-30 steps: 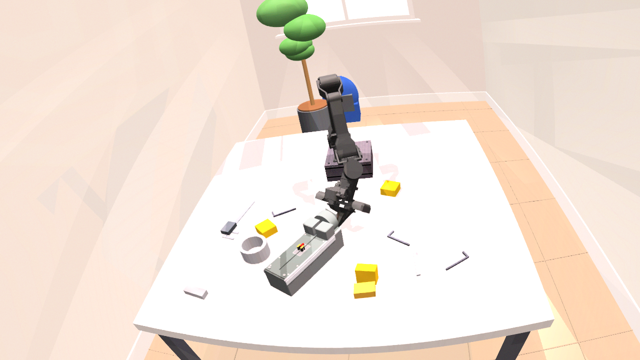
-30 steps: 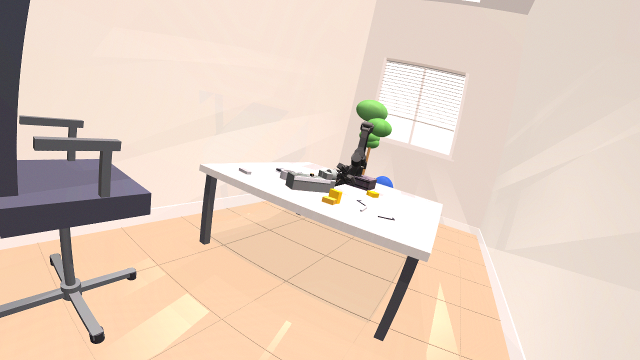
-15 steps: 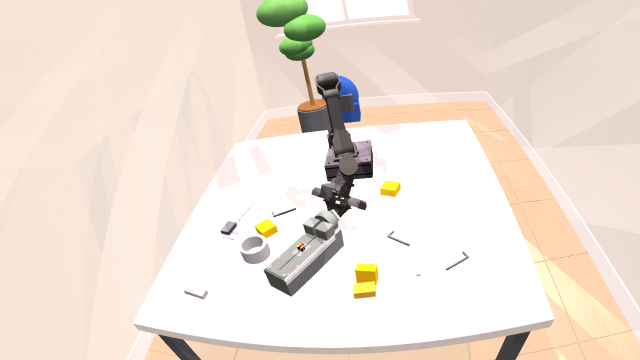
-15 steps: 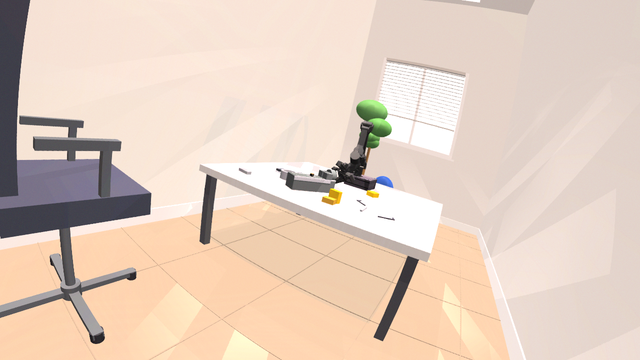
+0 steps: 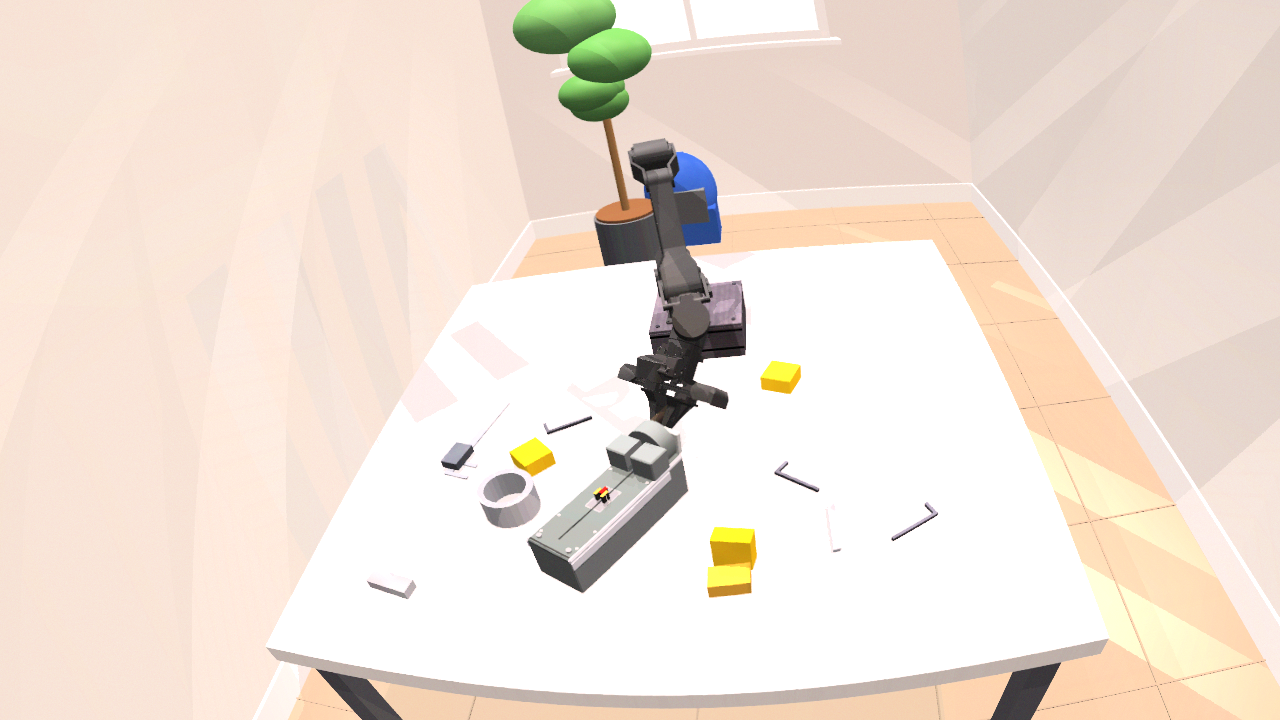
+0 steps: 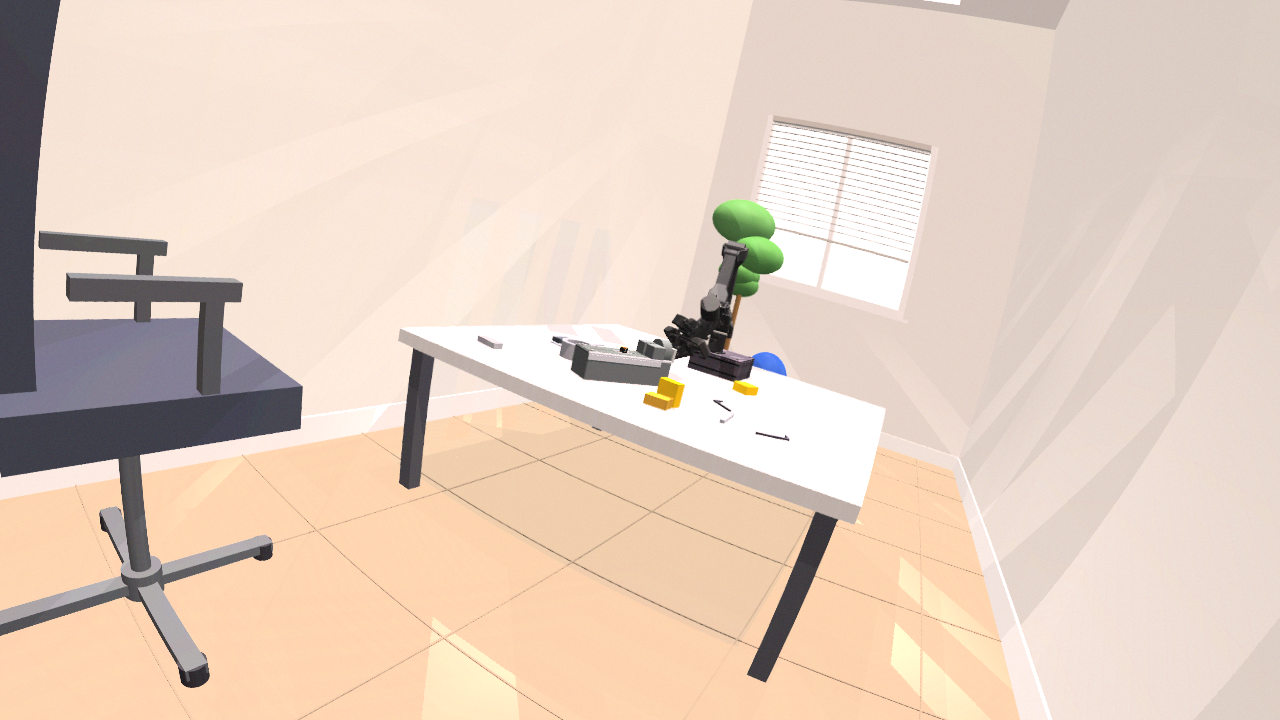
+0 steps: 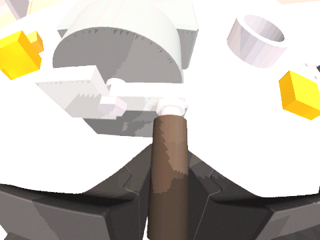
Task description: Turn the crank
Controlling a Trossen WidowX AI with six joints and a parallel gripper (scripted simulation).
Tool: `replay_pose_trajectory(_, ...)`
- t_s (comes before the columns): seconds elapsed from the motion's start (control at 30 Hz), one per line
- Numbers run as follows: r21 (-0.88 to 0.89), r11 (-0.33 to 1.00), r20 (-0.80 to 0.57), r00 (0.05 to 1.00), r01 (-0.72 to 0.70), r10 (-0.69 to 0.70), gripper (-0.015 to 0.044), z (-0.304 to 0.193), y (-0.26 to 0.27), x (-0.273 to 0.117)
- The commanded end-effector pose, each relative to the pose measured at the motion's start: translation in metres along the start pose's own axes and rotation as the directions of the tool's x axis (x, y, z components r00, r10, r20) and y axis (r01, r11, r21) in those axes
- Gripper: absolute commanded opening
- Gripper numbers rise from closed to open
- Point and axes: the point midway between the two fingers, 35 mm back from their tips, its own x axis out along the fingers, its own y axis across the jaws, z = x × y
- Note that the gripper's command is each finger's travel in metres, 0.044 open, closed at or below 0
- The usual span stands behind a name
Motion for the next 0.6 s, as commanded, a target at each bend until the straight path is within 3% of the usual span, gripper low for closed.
replay_pose_trajectory(0.0,0.001,1.0,0.008,1.0,0.003,-0.003,0.0,0.006,0.0,-0.007)
replay_pose_trajectory(0.57,0.002,1.0,0.008,1.0,0.002,-0.003,0.0,0.016,0.01,-0.017)
